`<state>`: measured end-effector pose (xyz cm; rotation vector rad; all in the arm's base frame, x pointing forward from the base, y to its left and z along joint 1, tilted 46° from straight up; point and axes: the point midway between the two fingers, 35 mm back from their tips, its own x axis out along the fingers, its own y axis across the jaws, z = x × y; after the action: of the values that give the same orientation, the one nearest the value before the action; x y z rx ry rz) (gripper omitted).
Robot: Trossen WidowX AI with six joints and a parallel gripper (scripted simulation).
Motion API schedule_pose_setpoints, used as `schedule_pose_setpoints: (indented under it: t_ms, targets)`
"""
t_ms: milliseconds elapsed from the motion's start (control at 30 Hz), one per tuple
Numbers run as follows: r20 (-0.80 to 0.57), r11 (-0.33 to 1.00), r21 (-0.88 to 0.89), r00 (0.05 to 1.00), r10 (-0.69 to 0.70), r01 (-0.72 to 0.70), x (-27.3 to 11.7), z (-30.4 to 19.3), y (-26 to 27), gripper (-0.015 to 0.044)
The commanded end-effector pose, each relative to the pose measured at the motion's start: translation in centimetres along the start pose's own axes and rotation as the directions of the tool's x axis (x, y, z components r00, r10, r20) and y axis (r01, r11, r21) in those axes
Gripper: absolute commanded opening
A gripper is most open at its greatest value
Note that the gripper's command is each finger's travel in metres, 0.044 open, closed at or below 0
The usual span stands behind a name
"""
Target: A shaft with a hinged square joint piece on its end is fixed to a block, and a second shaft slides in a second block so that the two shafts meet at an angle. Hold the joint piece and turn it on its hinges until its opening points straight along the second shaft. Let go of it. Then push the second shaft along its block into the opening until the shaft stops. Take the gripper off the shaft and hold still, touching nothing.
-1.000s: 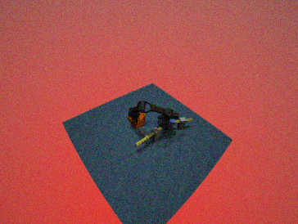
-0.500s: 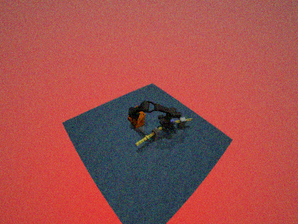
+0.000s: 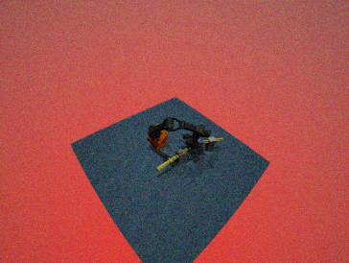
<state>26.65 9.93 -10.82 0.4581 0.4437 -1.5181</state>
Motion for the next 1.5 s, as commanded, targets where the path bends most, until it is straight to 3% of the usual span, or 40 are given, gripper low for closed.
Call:
schedule_pose_setpoints:
  t_ms: [0, 267, 433, 533, 900, 1267, 1467]
  targets:
    - [0.000, 1.000, 0.000, 1.000, 0.000, 0.000, 0.0, 0.0, 0.0, 0.0000]
    - [0.000, 1.000, 0.000, 1.000, 0.000, 0.000, 0.0, 0.0, 0.0, 0.0000]
    - [0.000, 1.000, 0.000, 1.000, 0.000, 0.000, 0.0, 0.0, 0.0, 0.0131]
    - [0.000, 1.000, 0.000, 1.000, 0.000, 0.000, 0.0, 0.0, 0.0, 0.0147]
    - [0.000, 1.000, 0.000, 1.000, 0.000, 0.000, 0.0, 0.0, 0.0, 0.0436]
    - [-0.005, 1.000, 0.000, 1.000, 0.000, 0.000, -0.1, 0.0, 0.0, 0.0440]
    - [-0.161, 1.000, -0.005, 0.987, -0.003, 0.002, -2.3, 0.4, 0.0, 0.0440]
